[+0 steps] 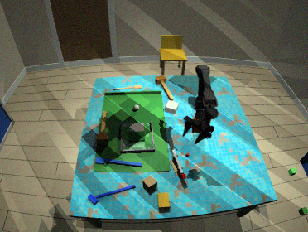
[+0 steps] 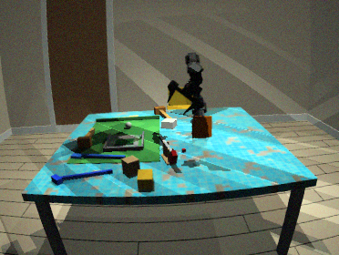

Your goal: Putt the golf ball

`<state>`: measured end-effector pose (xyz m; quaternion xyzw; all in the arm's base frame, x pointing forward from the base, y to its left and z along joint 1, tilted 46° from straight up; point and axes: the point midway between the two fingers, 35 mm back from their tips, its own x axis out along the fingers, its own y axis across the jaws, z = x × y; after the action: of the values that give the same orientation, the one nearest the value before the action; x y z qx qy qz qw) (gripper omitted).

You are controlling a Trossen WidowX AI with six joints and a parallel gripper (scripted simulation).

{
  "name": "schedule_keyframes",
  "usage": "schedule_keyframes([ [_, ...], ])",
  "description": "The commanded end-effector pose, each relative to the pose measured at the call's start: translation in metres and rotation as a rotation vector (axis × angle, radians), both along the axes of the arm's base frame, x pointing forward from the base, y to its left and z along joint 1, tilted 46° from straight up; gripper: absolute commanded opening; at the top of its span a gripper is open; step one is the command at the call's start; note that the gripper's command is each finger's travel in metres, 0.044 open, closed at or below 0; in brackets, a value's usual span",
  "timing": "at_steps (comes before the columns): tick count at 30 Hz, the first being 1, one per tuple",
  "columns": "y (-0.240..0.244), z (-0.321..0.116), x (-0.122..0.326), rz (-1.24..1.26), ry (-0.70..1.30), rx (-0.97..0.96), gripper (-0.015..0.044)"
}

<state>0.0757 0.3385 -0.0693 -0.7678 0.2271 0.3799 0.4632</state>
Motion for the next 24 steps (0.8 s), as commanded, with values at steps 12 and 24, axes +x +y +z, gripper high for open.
schedule_keyframes([
  [12, -0.148, -0.024, 0.126, -0.275, 0.561, -0.479, 0.0440],
  [24, -0.159, -0.044, 0.128, -0.275, 0.560, -0.479, 0.0440],
])
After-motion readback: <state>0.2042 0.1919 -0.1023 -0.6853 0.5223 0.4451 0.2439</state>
